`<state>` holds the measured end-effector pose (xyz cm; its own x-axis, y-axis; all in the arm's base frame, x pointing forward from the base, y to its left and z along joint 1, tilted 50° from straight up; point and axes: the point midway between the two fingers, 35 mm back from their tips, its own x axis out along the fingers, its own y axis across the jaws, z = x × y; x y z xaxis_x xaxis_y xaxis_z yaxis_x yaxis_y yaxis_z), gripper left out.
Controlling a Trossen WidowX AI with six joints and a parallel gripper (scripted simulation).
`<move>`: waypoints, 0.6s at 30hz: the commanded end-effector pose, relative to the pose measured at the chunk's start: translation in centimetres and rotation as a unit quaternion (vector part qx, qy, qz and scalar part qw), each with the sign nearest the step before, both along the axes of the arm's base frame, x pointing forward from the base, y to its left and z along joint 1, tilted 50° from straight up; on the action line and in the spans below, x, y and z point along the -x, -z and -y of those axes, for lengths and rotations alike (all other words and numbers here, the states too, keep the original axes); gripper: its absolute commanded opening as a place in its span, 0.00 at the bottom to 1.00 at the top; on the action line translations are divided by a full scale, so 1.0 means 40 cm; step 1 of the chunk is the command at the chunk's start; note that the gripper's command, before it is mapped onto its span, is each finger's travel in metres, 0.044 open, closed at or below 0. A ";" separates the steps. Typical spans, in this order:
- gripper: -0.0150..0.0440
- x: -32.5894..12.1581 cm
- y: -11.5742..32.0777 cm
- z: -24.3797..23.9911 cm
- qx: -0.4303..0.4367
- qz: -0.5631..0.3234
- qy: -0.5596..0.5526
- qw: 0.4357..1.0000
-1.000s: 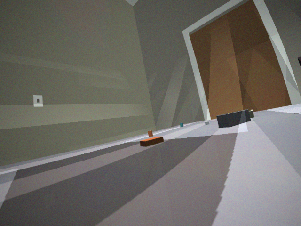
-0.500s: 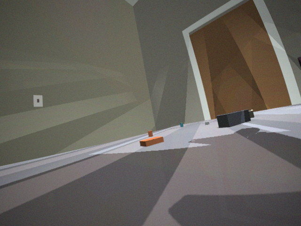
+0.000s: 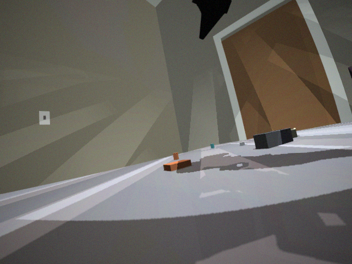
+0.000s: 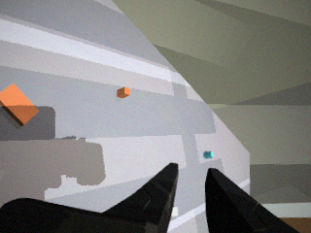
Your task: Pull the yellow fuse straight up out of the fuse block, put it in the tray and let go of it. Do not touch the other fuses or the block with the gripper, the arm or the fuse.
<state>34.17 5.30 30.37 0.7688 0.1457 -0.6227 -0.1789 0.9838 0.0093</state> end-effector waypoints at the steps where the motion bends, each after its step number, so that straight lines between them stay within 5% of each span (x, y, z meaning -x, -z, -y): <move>1: 0.38 -0.032 0.168 -0.011 -0.046 -0.112 -0.015 0.992; 8: 0.38 -0.015 0.432 -0.029 -0.164 -0.305 -0.013 0.938; 18: 0.38 0.116 0.697 -0.060 -0.384 -0.540 0.057 0.746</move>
